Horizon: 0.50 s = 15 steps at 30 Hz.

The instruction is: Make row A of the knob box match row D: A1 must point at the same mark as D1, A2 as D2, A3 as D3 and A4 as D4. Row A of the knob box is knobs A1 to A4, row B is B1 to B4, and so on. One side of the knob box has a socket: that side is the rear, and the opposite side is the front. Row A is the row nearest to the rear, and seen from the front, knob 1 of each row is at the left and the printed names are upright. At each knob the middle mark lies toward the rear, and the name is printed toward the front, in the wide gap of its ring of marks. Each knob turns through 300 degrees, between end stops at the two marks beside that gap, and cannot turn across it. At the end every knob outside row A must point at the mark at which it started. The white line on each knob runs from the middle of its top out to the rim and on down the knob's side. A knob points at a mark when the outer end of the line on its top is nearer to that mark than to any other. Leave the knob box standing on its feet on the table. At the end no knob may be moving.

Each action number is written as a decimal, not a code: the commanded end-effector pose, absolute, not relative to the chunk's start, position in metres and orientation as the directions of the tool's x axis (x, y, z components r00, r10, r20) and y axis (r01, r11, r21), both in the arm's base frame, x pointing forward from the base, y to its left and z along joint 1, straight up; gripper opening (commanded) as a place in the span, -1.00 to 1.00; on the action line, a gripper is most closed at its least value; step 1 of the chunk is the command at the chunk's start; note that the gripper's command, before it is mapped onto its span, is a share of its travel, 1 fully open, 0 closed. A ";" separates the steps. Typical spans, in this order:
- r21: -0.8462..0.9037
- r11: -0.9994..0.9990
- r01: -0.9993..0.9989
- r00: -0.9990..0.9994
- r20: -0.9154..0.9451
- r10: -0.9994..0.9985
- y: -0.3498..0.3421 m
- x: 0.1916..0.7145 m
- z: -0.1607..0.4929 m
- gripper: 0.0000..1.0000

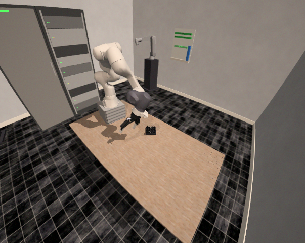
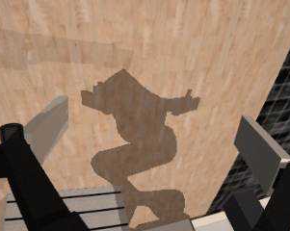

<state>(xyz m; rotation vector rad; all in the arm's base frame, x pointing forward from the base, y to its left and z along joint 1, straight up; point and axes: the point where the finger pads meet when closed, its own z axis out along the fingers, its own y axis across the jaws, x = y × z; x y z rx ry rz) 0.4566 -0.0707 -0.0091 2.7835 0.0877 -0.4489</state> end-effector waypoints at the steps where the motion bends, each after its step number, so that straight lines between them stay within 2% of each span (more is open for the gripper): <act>1: 0.248 -0.947 0.203 0.953 -0.274 0.132 -0.049 0.474 -0.023 1.00; 7: 0.183 -0.929 0.323 0.933 -0.226 0.280 0.001 0.481 -0.043 1.00; 15: 0.181 -0.928 0.325 0.933 -0.225 0.282 0.001 0.481 -0.043 1.00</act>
